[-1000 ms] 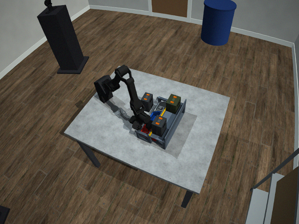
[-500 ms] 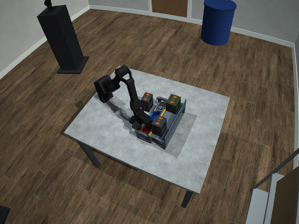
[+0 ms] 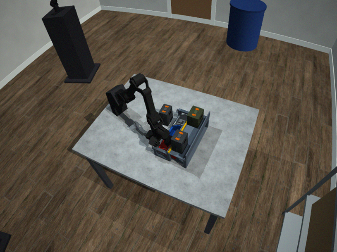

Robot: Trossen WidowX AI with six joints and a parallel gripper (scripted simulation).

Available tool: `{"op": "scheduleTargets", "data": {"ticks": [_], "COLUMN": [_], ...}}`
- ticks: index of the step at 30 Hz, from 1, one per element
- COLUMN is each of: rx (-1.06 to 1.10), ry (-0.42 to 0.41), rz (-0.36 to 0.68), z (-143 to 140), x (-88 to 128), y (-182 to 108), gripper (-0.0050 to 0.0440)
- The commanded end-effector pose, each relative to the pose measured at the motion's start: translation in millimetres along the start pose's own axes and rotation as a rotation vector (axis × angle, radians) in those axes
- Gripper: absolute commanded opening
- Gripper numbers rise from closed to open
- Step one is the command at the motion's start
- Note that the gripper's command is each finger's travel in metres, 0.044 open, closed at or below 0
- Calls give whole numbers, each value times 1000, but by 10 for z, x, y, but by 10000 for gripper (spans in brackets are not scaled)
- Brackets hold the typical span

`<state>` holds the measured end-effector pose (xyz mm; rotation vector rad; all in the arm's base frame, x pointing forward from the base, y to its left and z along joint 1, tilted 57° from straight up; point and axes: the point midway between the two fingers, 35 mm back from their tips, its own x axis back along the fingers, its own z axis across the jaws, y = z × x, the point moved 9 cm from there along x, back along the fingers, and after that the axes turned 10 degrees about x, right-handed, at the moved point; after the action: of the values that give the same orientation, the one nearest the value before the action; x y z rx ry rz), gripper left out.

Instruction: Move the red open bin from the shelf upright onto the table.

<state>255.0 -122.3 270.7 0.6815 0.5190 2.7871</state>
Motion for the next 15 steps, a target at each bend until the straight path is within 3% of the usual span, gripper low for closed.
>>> {"op": "scheduleTargets", "data": {"ticks": [1,15], "rx": [2,2], "ry": [16,16], "rz": [-11,-11], "z": [38,41], "x": [49,60], "y": [16,18], "gripper": [425,425]}}
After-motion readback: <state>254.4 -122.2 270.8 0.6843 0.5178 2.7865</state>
